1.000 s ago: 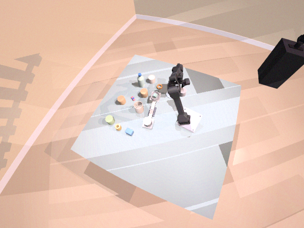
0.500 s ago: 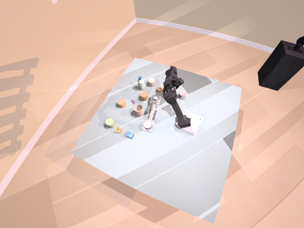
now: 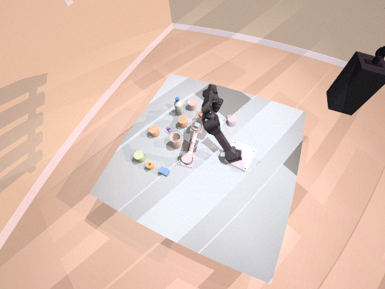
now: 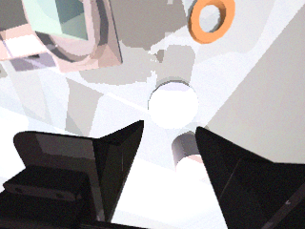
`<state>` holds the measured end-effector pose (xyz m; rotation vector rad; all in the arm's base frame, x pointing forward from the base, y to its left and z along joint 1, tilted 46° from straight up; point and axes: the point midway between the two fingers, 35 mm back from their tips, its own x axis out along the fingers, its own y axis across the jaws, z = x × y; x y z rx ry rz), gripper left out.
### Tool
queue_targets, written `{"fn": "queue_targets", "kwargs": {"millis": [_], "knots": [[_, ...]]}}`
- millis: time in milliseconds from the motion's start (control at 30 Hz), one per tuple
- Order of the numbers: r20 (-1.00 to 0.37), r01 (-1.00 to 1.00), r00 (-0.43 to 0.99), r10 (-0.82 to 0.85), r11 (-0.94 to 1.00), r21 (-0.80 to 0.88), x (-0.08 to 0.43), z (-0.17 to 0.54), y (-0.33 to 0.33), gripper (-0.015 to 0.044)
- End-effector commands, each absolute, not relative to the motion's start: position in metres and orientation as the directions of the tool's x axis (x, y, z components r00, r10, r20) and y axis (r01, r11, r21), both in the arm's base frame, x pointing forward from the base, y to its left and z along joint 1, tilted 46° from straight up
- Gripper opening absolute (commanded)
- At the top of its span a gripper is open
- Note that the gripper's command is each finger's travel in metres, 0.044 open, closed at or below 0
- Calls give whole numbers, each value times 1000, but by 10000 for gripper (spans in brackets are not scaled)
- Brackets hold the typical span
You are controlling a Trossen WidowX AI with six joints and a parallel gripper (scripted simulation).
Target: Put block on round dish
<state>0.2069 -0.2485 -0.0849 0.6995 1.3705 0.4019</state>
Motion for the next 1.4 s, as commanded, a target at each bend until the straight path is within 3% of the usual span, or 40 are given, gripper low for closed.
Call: {"fn": "queue_targets", "kwargs": {"millis": [0,767,1367], "knots": [[-747,1,184,638,760,650,217,-76,-247,260],[-727,-699,201,656,616,363,268,-29,-227,260],[-705,-963,210,677,269,-28,303,8,-202,260]]}}
